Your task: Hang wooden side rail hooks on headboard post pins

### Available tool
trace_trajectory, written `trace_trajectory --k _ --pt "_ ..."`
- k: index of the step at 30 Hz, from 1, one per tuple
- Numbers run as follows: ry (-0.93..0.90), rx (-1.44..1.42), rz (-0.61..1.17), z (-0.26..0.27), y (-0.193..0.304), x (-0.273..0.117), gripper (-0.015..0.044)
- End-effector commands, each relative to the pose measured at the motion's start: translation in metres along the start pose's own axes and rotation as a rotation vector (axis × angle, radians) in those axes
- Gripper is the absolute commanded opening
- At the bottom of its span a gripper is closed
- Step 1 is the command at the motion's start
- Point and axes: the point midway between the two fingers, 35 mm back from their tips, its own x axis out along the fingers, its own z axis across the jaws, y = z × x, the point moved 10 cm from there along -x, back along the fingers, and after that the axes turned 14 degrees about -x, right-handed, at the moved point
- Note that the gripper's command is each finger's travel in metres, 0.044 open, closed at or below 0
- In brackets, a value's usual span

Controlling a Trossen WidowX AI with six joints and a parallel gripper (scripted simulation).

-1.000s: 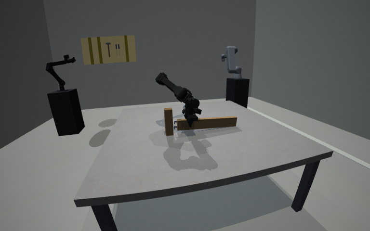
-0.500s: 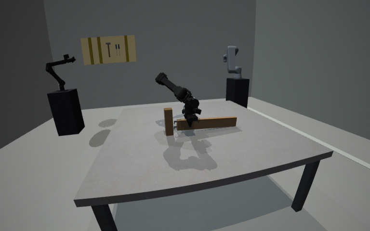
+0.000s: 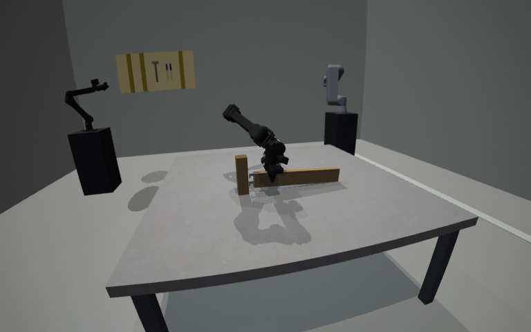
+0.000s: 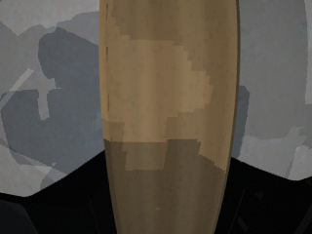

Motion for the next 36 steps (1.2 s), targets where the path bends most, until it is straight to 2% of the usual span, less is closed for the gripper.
trace_trajectory --k 1,36 --pt "0.008 -0.006 0.004 0.0 0.0005 -0.0034 0.0" --pt "0.008 -0.006 0.005 0.0014 0.0041 -0.0024 0.0"
